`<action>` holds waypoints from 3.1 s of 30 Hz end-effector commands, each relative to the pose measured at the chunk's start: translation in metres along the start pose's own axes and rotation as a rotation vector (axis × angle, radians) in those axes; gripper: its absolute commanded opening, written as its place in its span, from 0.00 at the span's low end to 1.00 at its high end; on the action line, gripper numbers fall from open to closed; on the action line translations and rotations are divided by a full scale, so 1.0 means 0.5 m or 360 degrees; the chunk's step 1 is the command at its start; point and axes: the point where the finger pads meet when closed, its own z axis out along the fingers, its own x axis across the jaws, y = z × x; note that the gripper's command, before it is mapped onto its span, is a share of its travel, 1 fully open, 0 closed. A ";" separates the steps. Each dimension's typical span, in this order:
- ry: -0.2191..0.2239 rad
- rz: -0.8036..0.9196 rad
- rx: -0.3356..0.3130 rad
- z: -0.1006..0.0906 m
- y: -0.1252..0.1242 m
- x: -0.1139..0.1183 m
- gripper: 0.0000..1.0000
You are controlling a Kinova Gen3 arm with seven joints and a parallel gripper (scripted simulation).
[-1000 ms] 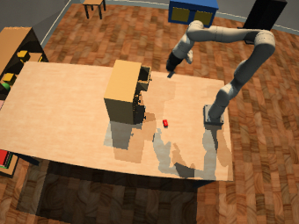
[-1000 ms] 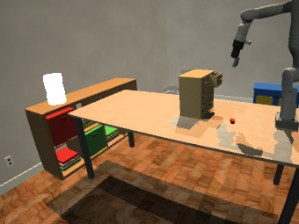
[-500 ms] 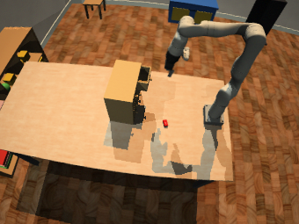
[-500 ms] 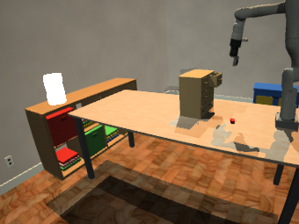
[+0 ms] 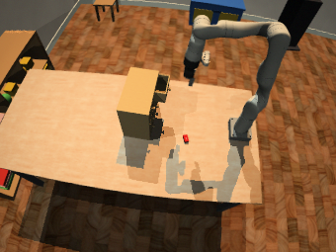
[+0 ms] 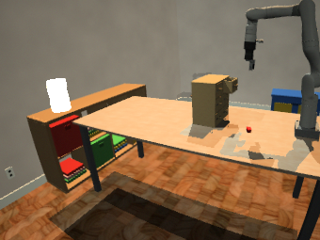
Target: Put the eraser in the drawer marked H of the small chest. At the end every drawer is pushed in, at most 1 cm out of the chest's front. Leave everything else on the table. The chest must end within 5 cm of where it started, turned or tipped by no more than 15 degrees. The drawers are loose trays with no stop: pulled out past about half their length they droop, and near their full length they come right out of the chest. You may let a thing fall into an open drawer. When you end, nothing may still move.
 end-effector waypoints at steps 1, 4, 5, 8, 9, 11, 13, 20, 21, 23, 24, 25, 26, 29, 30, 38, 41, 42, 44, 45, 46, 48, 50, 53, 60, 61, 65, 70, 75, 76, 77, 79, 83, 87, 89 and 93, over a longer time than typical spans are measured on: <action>0.0016 -0.0012 0.0023 0.003 0.006 0.005 1.00; 0.0016 -0.0012 0.0045 0.002 0.006 0.005 1.00; 0.0016 -0.0012 0.0045 0.002 0.006 0.005 1.00; 0.0016 -0.0012 0.0058 0.001 0.006 0.005 1.00; 0.0016 -0.0012 0.0063 0.001 0.006 0.005 1.00; 0.0016 -0.0012 0.0073 0.000 0.006 0.005 1.00; 0.0016 -0.0012 0.0082 0.000 0.006 0.005 1.00; 0.0016 -0.0012 0.0102 -0.001 0.007 0.005 1.00; 0.0016 -0.0012 0.0104 -0.001 0.007 0.005 1.00; 0.0016 -0.0012 0.0104 -0.001 0.007 0.005 1.00; 0.0016 -0.0012 0.0105 -0.001 0.007 0.005 1.00; 0.0016 -0.0012 0.0106 -0.002 0.007 0.005 1.00; 0.0016 -0.0012 0.0107 -0.002 0.007 0.005 1.00; 0.0016 -0.0012 0.0109 -0.002 0.007 0.005 1.00; 0.0016 -0.0012 0.0109 -0.002 0.007 0.005 1.00; 0.0016 -0.0012 0.0110 -0.002 0.007 0.005 1.00; 0.0016 -0.0012 0.0110 -0.002 0.007 0.005 1.00; 0.0016 -0.0012 0.0110 -0.002 0.007 0.005 1.00; 0.0016 -0.0012 0.0110 -0.002 0.007 0.005 1.00; 0.0016 -0.0012 0.0110 -0.002 0.007 0.005 1.00; 0.0016 -0.0012 0.0110 -0.002 0.007 0.005 1.00; 0.0016 -0.0012 0.0110 -0.002 0.007 0.005 1.00; 0.0016 -0.0012 0.0110 -0.002 0.007 0.005 1.00; 0.0016 -0.0012 0.0110 -0.002 0.007 0.005 1.00; 0.0016 -0.0012 0.0110 -0.002 0.006 0.005 1.00; 0.0016 -0.0012 0.0109 -0.002 0.005 0.005 1.00; 0.0016 -0.0012 0.0110 -0.001 -0.014 -0.001 1.00; 0.0016 -0.0012 0.0110 0.002 -0.066 -0.016 1.00; 0.0015 -0.0012 0.0110 0.003 -0.101 -0.027 1.00; 0.0015 -0.0012 0.0110 0.004 -0.113 -0.030 1.00; 0.0015 -0.0012 0.0110 0.004 -0.123 -0.033 1.00; 0.0015 -0.0012 0.0110 0.005 -0.142 -0.039 1.00; 0.0015 -0.0012 0.0110 0.006 -0.170 -0.047 1.00; 0.0015 -0.0012 0.0110 0.007 -0.182 -0.050 1.00; 0.0016 -0.0012 0.0110 0.007 -0.183 -0.051 1.00; 0.0016 -0.0012 0.0109 0.007 -0.183 -0.051 1.00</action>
